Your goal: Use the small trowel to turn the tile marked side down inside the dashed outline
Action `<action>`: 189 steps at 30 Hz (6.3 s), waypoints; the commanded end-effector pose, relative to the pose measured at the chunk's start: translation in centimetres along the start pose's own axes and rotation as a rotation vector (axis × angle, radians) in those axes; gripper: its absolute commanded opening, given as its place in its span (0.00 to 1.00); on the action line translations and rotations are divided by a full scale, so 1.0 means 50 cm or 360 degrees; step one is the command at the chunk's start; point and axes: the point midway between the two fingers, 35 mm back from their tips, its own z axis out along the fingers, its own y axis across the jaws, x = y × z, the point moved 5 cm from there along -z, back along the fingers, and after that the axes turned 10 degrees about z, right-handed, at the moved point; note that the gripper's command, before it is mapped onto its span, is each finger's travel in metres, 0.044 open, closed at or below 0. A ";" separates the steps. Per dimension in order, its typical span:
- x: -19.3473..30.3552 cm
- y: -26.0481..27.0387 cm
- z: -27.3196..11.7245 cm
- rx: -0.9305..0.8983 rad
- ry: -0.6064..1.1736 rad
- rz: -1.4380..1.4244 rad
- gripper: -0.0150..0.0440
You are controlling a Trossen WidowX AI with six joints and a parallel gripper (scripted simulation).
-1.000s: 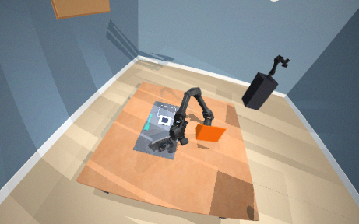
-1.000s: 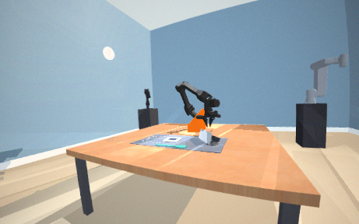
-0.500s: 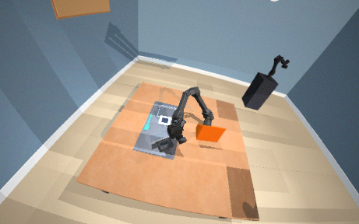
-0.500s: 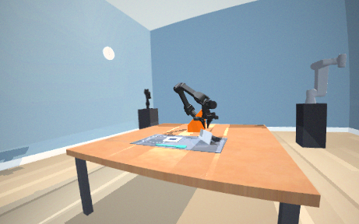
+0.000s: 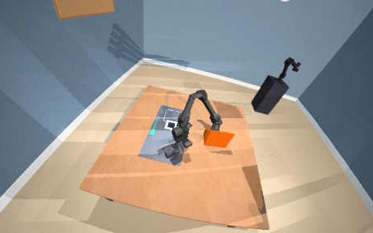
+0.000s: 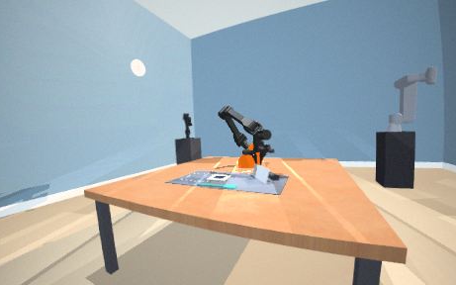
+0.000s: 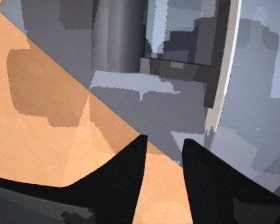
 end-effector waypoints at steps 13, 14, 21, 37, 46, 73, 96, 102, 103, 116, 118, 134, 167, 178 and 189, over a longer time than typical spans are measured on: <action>-0.010 -0.057 -0.001 0.0007 -0.0007 0.0008 0.42; -0.011 -0.060 -0.001 0.0007 -0.0007 0.0008 0.42; -0.016 -0.088 -0.001 0.0008 -0.0007 0.0008 0.42; -0.026 -0.150 -0.001 0.0011 -0.0006 0.0008 0.42; -0.026 -0.149 0.001 0.0007 -0.0004 0.0002 0.42; 0.004 0.016 -0.045 0.0008 -0.0022 -0.0002 0.42; 0.004 0.016 -0.044 0.0008 -0.0020 0.0003 0.30; 0.004 0.016 -0.044 0.0008 -0.0020 0.0003 0.42; 0.004 0.016 -0.044 0.0008 -0.0020 0.0003 0.42; 0.004 0.016 -0.044 0.0008 -0.0020 0.0003 0.42; 0.004 0.016 -0.044 0.0008 -0.0021 0.0003 0.42; 0.004 0.016 -0.044 0.0008 -0.0021 0.0002 0.25; -0.203 -0.136 -0.085 0.0007 -0.0014 0.0000 0.71; -0.206 -0.136 -0.050 0.0008 -0.0014 0.0000 0.71; -0.206 -0.135 -0.015 0.0010 -0.0013 0.0001 0.71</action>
